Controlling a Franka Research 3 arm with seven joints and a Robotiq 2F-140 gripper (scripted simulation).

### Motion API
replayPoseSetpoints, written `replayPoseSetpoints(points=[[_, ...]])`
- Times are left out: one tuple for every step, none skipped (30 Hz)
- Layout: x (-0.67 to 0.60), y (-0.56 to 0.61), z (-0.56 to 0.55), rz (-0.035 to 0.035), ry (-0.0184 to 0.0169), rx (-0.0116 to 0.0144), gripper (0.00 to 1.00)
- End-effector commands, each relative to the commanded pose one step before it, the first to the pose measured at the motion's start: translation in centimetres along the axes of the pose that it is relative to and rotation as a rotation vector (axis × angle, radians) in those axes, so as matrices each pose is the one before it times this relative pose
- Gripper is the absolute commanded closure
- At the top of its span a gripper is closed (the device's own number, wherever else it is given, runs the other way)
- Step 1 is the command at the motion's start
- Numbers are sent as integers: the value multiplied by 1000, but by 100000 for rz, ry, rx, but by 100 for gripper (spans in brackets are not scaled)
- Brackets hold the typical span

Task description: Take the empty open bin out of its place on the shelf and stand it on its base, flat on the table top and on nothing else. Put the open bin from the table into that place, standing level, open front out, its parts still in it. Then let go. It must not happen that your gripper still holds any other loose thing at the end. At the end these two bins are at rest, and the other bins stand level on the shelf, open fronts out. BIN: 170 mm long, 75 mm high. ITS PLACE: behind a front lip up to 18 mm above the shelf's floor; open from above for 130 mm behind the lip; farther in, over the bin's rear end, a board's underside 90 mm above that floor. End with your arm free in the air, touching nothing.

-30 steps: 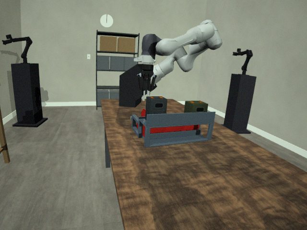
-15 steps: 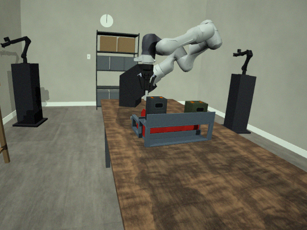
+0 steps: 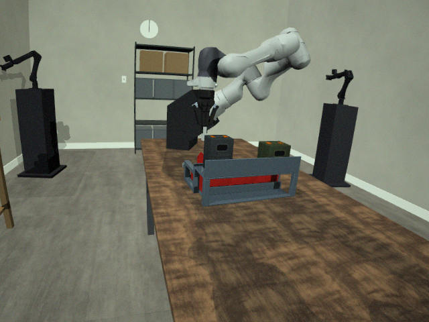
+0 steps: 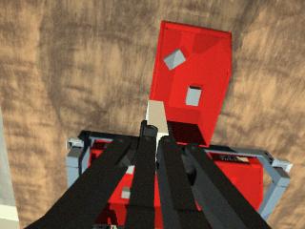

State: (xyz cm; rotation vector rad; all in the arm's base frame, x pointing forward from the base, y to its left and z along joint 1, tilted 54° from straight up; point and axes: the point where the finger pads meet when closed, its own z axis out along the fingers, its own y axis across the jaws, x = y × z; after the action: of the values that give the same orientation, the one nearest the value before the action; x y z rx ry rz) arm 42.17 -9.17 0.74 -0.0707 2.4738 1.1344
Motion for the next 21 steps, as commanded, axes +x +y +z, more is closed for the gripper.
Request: replayPoseSetpoints(points=[[-2,24,-152,330,-2,-25,100],[-8,7,1,75,0,2,100],[-55,43,5,492,3,11,100],[-137,110,14,1238,6,27,100],[-243,201,25,2220,10,48,100],[-357,316,39,3358,12,71,100],[-466,455,55,4575,11,91,100],[-554,615,73,5805,5,107,100],[-607,793,92,6989,-4,115,100],[-611,983,112,7202,-32,94,100],[-569,1165,132,1832,-228,-86,100],[-553,1299,155,1705,-328,-167,100],[-513,1407,177,1477,-379,-257,100],[0,0,0,0,0,0,100],[0,0,0,0,0,0,100],[-455,1484,197,2898,-606,-775,100],[-359,1530,221,1580,-320,-356,100],[-274,1534,231,1610,-316,-410,100],[-187,1499,235,1416,-304,-486,100],[-107,1426,232,1178,-274,-562,100],[-40,1318,223,977,-231,-622,100]])
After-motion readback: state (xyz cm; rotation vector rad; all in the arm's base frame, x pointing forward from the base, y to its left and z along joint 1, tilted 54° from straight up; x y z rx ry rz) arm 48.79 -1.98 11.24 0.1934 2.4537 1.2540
